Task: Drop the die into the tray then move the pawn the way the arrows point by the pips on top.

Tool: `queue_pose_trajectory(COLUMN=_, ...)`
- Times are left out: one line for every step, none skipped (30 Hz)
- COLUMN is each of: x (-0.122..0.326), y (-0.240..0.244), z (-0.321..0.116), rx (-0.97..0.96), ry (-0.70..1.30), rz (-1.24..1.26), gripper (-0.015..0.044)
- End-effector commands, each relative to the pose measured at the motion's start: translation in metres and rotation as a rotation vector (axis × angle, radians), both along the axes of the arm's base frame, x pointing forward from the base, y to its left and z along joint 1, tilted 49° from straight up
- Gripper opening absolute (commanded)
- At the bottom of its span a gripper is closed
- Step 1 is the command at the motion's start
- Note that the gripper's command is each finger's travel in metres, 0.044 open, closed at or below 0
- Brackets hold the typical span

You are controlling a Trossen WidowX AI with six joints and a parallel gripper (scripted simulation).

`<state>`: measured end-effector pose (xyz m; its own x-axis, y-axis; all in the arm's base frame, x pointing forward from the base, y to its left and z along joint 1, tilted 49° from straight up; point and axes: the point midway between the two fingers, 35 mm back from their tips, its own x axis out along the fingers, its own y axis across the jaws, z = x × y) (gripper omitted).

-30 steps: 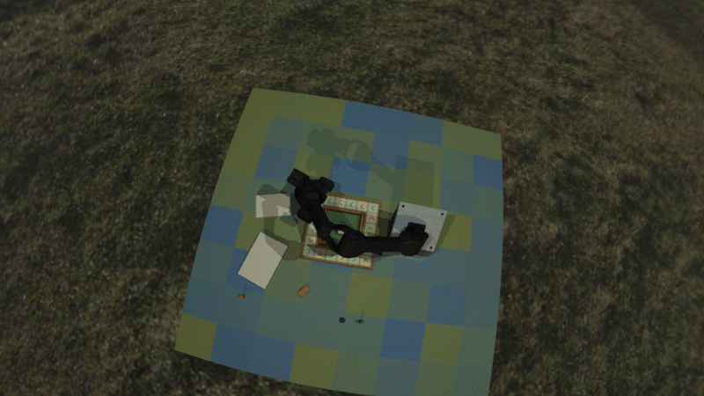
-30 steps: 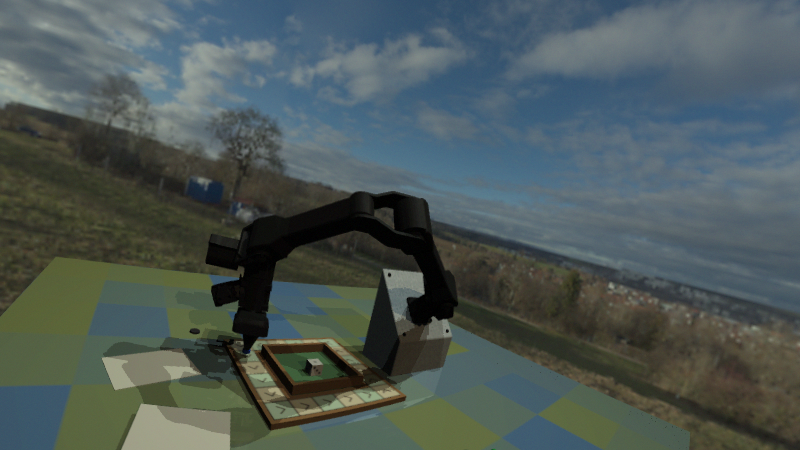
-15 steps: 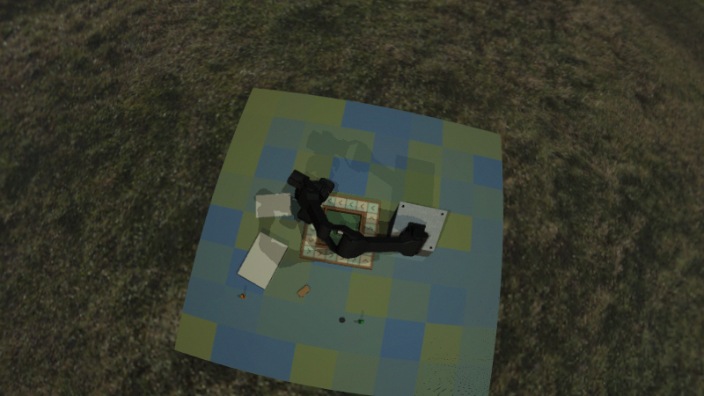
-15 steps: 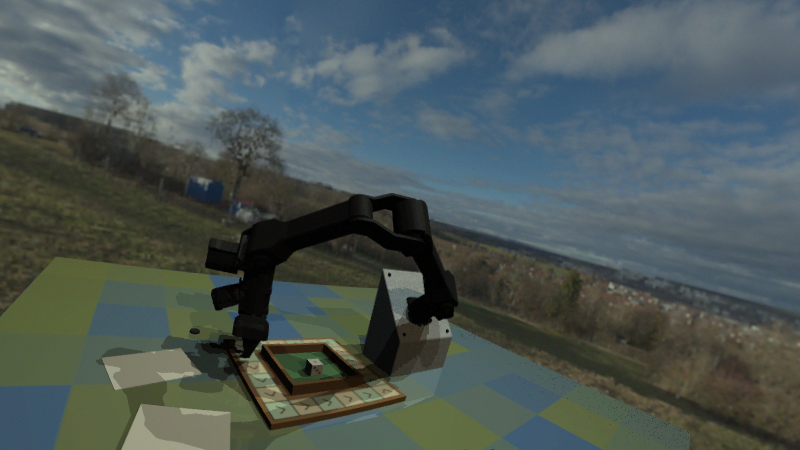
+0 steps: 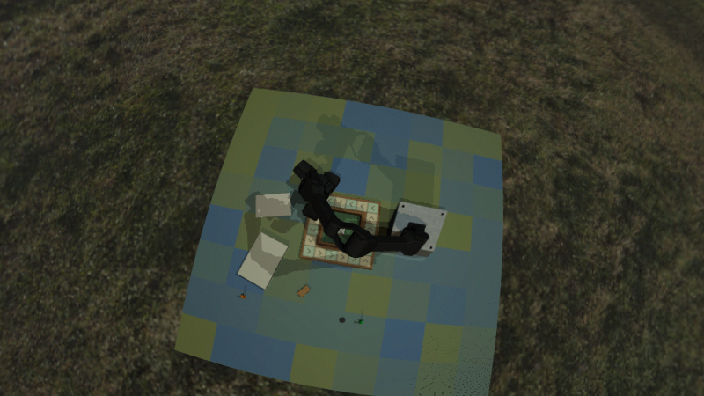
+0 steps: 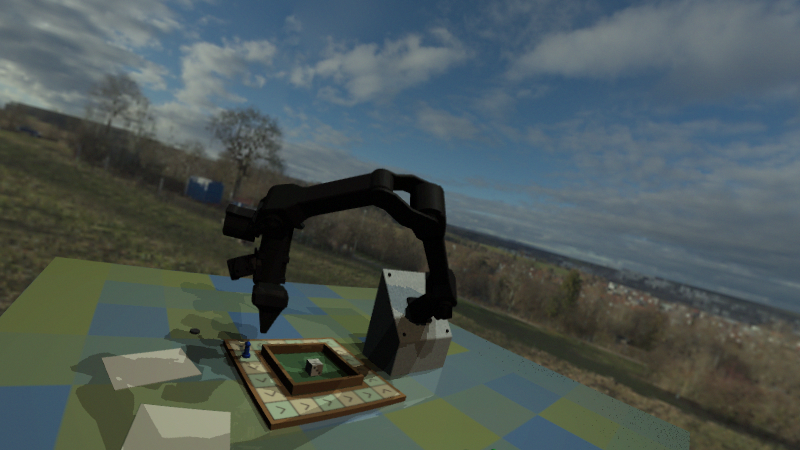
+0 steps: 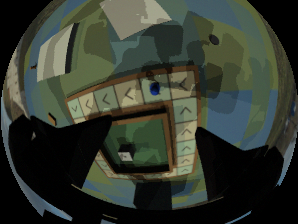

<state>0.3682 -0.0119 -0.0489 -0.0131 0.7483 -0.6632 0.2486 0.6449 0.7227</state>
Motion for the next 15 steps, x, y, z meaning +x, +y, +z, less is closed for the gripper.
queue_pose_trajectory(x=-0.043, y=-0.022, z=0.028, rx=-0.013, ry=-0.053, rz=0.03, gripper=0.044)
queue_pose_trajectory(x=-0.056, y=-0.025, z=0.034, rx=-0.014, ry=-0.067, rz=0.044, gripper=0.044)
queue_pose_trajectory(x=-0.069, y=-0.028, z=0.039, rx=-0.014, ry=-0.082, rz=0.057, gripper=0.044)
queue_pose_trajectory(x=-0.083, y=-0.029, z=0.045, rx=-0.014, ry=-0.096, rz=0.071, gripper=0.044)
queue_pose_trajectory(x=-0.097, y=-0.03, z=0.05, rx=-0.013, ry=-0.11, rz=0.085, gripper=0.044)
queue_pose_trajectory(x=-0.11, y=-0.03, z=0.055, rx=-0.012, ry=-0.124, rz=0.099, gripper=0.044)
queue_pose_trajectory(x=-0.124, y=-0.029, z=0.06, rx=-0.01, ry=-0.139, rz=0.114, gripper=0.044)
queue_pose_trajectory(x=-0.138, y=-0.028, z=0.064, rx=-0.007, ry=-0.153, rz=0.128, gripper=0.044)
queue_pose_trajectory(x=-0.152, y=-0.026, z=0.068, rx=-0.004, ry=-0.168, rz=0.142, gripper=0.044)
queue_pose_trajectory(x=-0.103, y=-0.032, z=0.053, rx=-0.013, ry=-0.122, rz=0.09, gripper=0.044)
queue_pose_trajectory(x=-0.103, y=-0.032, z=0.053, rx=-0.013, ry=-0.122, rz=0.09, gripper=0.044)
queue_pose_trajectory(x=-0.103, y=-0.032, z=0.053, rx=-0.013, ry=-0.122, rz=0.09, gripper=0.044)
queue_pose_trajectory(x=-0.103, y=-0.032, z=0.053, rx=-0.013, ry=-0.122, rz=0.09, gripper=0.044)
queue_pose_trajectory(x=-0.103, y=-0.032, z=0.053, rx=-0.013, ry=-0.122, rz=0.09, gripper=0.044)
queue_pose_trajectory(x=-0.103, y=-0.032, z=0.053, rx=-0.013, ry=-0.122, rz=0.09, gripper=0.044)
